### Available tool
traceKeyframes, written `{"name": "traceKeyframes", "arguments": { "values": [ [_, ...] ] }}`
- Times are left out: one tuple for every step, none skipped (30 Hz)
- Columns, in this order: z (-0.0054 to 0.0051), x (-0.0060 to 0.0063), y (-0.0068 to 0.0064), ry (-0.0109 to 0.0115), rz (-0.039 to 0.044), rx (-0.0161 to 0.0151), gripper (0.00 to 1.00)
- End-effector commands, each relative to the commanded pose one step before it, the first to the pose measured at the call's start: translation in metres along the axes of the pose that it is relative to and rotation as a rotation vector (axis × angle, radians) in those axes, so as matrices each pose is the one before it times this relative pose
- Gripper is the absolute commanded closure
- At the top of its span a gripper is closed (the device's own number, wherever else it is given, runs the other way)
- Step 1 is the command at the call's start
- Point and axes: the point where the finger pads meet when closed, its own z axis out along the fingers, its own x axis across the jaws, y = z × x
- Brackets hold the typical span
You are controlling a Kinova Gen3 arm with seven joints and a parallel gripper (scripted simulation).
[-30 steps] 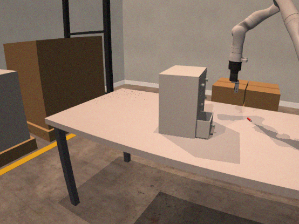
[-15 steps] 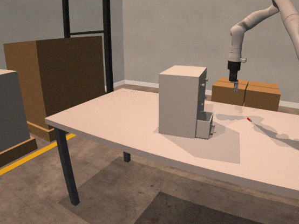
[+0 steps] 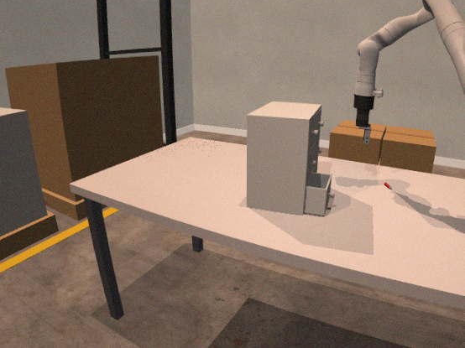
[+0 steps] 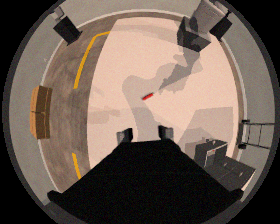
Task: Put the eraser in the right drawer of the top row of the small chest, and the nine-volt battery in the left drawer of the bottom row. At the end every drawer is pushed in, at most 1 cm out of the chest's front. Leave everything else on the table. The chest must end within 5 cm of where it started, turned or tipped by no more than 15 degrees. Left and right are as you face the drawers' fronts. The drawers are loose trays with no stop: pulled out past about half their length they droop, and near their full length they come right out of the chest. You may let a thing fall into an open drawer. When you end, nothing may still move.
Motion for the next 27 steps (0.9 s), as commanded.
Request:
{"name": "traceKeyframes", "arguments": {
  "values": [
    [0.00007, 0.00051, -0.00085, 0.00435, 0.00495, 0.00588, 0.0],
    [0.0, 0.00001, -0.00001, 0.00001, -0.00002, 0.00002, 0.0],
    [0.0, 0.0, 0.0, 0.0, 0.0, 0.0, 0.0],
    [0.0, 0.0, 0.0, 0.0, 0.0, 0.0, 0.0],
    [0.0, 0.0, 0.0, 0.0, 0.0, 0.0, 0.0],
    [0.0, 0.0, 0.0, 0.0, 0.0, 0.0, 0.0],
    [0.0, 0.0, 0.0, 0.0, 0.0, 0.0, 0.0],
    [0.0, 0.0, 0.0, 0.0, 0.0, 0.0, 0.0],
    [0.0, 0.0, 0.0, 0.0, 0.0, 0.0, 0.0],
    [0.0, 0.0, 0.0, 0.0, 0.0, 0.0, 0.0],
    [0.0, 0.0, 0.0, 0.0, 0.0, 0.0, 0.0],
    [0.0, 0.0, 0.0, 0.0, 0.0, 0.0, 0.0],
    [0.0, 0.0, 0.0, 0.0, 0.0, 0.0, 0.0],
    [0.0, 0.0, 0.0, 0.0, 0.0, 0.0, 0.0],
    [0.0, 0.0, 0.0, 0.0, 0.0, 0.0, 0.0],
    [0.0, 0.0, 0.0, 0.0, 0.0, 0.0, 0.0],
    [0.0, 0.0, 0.0, 0.0, 0.0, 0.0, 0.0],
    [0.0, 0.0, 0.0, 0.0, 0.0, 0.0, 0.0],
    [0.0, 0.0, 0.0, 0.0, 0.0, 0.0, 0.0],
    [0.0, 0.0, 0.0, 0.0, 0.0, 0.0, 0.0],
    [0.0, 0.0, 0.0, 0.0, 0.0, 0.0, 0.0],
    [0.0, 0.0, 0.0, 0.0, 0.0, 0.0, 0.0],
    [0.0, 0.0, 0.0, 0.0, 0.0, 0.0, 0.0],
    [0.0, 0.0, 0.0, 0.0, 0.0, 0.0, 0.0],
    [0.0, 0.00001, -0.00001, 0.00001, -0.00001, 0.00001, 0.0],
    [0.00001, 0.00009, -0.00006, 0.00005, -0.00008, 0.00009, 0.0],
    [0.00004, 0.00025, -0.00015, 0.00013, -0.0002, 0.00024, 0.0]
  ]
}}
